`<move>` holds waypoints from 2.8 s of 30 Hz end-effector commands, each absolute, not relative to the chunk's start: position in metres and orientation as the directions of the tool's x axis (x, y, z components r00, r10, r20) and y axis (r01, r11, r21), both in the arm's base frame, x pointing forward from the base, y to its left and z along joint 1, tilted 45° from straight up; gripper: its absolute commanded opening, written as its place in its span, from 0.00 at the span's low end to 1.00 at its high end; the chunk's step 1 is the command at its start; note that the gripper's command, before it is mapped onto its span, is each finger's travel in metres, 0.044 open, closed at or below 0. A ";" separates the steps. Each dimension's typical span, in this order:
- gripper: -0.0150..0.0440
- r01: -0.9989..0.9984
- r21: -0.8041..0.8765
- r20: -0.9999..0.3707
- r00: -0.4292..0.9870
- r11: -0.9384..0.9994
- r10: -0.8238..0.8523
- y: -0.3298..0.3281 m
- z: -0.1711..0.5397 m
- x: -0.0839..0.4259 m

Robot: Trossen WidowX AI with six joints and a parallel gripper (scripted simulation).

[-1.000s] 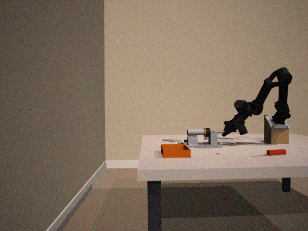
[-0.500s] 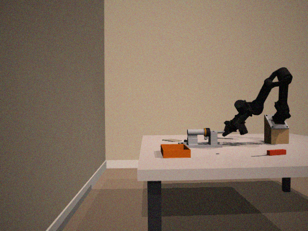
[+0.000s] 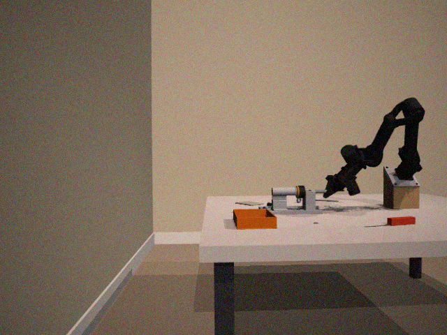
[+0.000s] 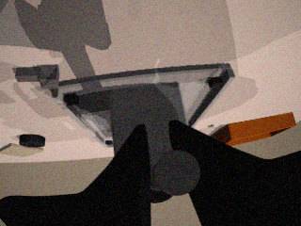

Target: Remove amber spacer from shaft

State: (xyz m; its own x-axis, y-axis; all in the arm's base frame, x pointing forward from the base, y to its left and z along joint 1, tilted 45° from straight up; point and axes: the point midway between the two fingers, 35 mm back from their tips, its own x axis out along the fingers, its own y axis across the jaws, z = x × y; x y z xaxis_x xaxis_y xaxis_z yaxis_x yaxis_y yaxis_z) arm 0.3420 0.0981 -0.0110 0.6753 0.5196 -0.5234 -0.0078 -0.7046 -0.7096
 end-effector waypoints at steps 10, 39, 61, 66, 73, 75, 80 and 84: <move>0.25 -0.008 -0.711 -0.522 0.675 -0.703 0.521 0.098 -0.011 0.340; 0.25 -0.008 -0.711 -0.522 0.675 -0.703 0.521 0.098 -0.011 0.336; 0.25 -0.009 -0.711 -0.523 0.675 -0.703 0.521 0.098 -0.010 0.333; 0.25 -0.009 -0.711 -0.523 0.675 -0.703 0.521 0.098 -0.010 0.333; 0.25 -0.009 -0.711 -0.523 0.675 -0.703 0.521 0.098 -0.010 0.332; 0.25 -0.009 -0.711 -0.523 0.675 -0.703 0.521 0.098 -0.010 0.331; 0.25 -0.009 -0.711 -0.523 0.675 -0.703 0.521 0.098 -0.010 0.331; 0.25 -0.009 -0.711 -0.523 0.675 -0.703 0.521 0.098 -0.010 0.330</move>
State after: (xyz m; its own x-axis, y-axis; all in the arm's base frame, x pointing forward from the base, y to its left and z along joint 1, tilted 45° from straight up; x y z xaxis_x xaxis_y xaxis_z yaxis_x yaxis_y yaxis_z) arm 0.3309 0.0978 -0.0108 0.6748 0.5200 -0.5238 -0.0080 -0.7045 -0.7097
